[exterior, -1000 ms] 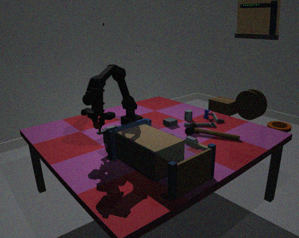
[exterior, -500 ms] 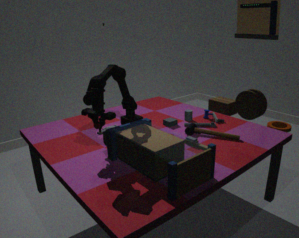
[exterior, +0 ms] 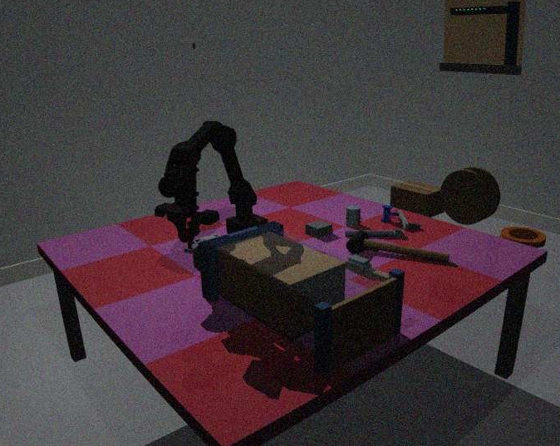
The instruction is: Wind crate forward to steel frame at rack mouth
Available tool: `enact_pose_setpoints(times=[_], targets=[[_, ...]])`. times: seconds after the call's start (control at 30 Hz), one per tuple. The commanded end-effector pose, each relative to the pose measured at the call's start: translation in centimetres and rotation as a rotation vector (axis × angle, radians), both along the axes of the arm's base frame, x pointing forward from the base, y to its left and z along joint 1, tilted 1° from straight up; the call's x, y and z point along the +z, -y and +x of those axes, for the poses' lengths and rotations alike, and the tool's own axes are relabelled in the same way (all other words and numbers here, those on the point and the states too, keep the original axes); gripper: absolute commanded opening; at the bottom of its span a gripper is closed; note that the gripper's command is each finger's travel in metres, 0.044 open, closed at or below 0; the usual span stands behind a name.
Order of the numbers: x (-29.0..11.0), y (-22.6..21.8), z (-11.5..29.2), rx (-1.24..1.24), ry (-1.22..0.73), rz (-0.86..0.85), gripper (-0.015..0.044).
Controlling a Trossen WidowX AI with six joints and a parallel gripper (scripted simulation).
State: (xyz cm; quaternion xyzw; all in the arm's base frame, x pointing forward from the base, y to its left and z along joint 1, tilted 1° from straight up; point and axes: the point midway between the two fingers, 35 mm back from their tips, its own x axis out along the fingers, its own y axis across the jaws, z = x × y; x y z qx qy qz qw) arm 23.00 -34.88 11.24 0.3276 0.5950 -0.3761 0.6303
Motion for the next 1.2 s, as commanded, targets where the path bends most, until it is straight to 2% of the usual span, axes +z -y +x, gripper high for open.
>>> enact_pose_setpoints(times=[0.0, 1.17], targets=[[-0.9, -2.3, 2.0, 0.037, 0.015, 0.064, 0.0000], [-0.9, -6.7, 5.2, 0.037, 0.018, 0.068, 0.0000]])
